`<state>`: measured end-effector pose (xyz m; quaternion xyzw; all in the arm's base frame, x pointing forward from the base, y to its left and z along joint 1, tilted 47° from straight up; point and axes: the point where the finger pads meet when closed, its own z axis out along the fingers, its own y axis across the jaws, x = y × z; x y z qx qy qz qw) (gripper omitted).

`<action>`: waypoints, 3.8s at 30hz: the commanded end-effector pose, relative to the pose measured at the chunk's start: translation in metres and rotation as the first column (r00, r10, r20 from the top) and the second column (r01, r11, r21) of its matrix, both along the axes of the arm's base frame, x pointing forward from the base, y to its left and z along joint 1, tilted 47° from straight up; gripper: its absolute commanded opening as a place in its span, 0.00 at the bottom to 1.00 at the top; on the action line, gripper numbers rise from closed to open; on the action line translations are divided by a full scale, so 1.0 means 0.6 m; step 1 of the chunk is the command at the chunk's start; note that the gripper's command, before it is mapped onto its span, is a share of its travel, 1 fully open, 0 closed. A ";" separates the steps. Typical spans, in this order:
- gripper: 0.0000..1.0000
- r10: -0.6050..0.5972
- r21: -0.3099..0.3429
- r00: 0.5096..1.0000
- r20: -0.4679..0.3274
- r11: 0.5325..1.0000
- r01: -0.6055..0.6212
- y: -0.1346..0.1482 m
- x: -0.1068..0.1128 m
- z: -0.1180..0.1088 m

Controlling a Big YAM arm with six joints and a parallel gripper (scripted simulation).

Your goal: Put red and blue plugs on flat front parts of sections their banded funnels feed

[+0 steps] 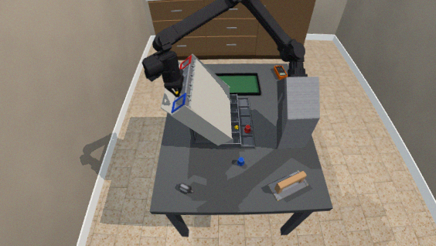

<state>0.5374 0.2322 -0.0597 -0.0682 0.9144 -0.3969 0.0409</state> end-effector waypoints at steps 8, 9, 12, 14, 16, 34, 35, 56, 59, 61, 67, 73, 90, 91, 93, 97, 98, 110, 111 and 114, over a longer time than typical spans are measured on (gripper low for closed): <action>0.00 -0.001 0.015 1.000 0.019 1.000 0.001 0.006 0.029 0.021; 0.00 -0.007 0.013 1.000 0.017 1.000 0.007 -0.002 0.032 0.018; 0.00 -0.007 0.015 1.000 0.021 1.000 0.007 -0.009 0.032 -0.002; 0.00 -0.007 -0.005 1.000 -0.009 1.000 0.007 -0.028 0.013 -0.021; 0.00 -0.007 -0.005 1.000 -0.008 1.000 0.007 -0.034 0.015 -0.025; 0.00 0.017 0.018 0.999 0.027 1.000 -0.018 -0.009 0.025 -0.006; 0.00 0.017 0.018 0.999 0.027 1.000 -0.018 -0.009 0.025 -0.006; 0.56 0.017 0.018 0.999 0.027 1.000 -0.018 -0.009 0.025 -0.006; 0.56 0.017 0.018 0.999 0.027 1.000 -0.018 -0.009 0.025 -0.006; 0.56 0.017 0.018 0.999 0.027 1.000 -0.018 -0.009 0.025 -0.006; 0.56 0.017 0.018 0.999 0.027 1.000 -0.018 -0.009 0.025 -0.006; 0.56 0.017 0.018 0.999 0.027 1.000 -0.018 -0.009 0.025 -0.006; 0.56 0.017 0.018 0.999 0.027 1.000 -0.018 -0.009 0.025 -0.006; 0.56 0.017 0.018 0.999 0.027 1.000 -0.018 -0.009 0.025 -0.006; 0.56 0.017 0.018 0.999 0.027 1.000 -0.018 -0.009 0.025 -0.006; 0.56 0.017 0.018 0.999 0.027 1.000 -0.018 -0.009 0.025 -0.006; 0.56 0.017 0.018 0.999 0.027 1.000 -0.018 -0.009 0.025 -0.006; 0.56 0.017 0.018 0.999 0.027 1.000 -0.018 -0.009 0.025 -0.006; 0.56 0.017 0.018 0.999 0.027 1.000 -0.018 -0.009 0.025 -0.006; 0.56 0.017 0.018 0.999 0.027 1.000 -0.018 -0.009 0.025 -0.006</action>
